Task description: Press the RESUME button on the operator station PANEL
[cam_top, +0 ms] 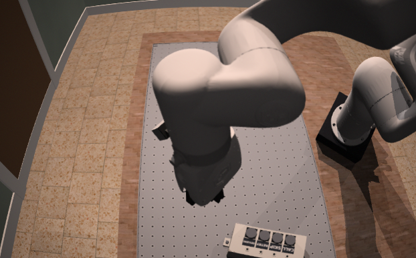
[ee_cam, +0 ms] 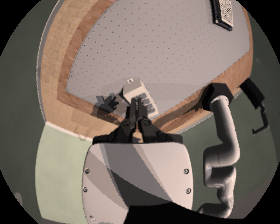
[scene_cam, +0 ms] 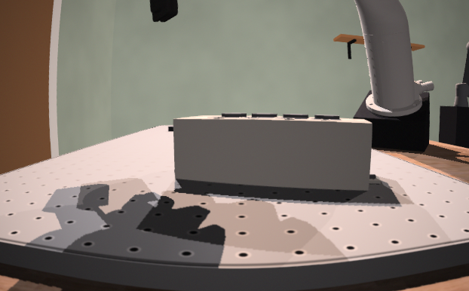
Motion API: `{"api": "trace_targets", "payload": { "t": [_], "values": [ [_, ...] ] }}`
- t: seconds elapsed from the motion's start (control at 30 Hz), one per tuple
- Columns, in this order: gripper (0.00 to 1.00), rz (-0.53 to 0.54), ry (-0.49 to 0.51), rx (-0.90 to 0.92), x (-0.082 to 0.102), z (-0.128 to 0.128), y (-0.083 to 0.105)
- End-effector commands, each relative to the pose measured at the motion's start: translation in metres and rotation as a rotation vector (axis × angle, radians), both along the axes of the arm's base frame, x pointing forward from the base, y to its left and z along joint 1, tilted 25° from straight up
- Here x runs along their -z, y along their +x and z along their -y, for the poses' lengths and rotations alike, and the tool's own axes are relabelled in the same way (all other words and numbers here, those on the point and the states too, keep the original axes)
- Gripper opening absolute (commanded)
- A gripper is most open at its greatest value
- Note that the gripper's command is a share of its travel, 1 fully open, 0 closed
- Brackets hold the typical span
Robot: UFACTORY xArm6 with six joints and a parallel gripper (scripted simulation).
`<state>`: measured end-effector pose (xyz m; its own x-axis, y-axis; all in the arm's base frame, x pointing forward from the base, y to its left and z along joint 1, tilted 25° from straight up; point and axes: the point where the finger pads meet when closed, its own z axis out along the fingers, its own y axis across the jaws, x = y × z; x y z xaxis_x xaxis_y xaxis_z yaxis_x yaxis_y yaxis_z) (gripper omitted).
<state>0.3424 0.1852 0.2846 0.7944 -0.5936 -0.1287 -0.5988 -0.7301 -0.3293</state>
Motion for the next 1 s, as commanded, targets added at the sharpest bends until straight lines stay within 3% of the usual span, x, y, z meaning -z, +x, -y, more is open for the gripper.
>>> {"api": "trace_targets", "payload": {
  "t": [0.0,0.97],
  "values": [
    [0.0,0.051,-0.015,-0.108,0.003,-0.007,-0.008],
    [0.0,0.38,-0.16,-0.897,0.031,-0.039,-0.057]
  ]
}}
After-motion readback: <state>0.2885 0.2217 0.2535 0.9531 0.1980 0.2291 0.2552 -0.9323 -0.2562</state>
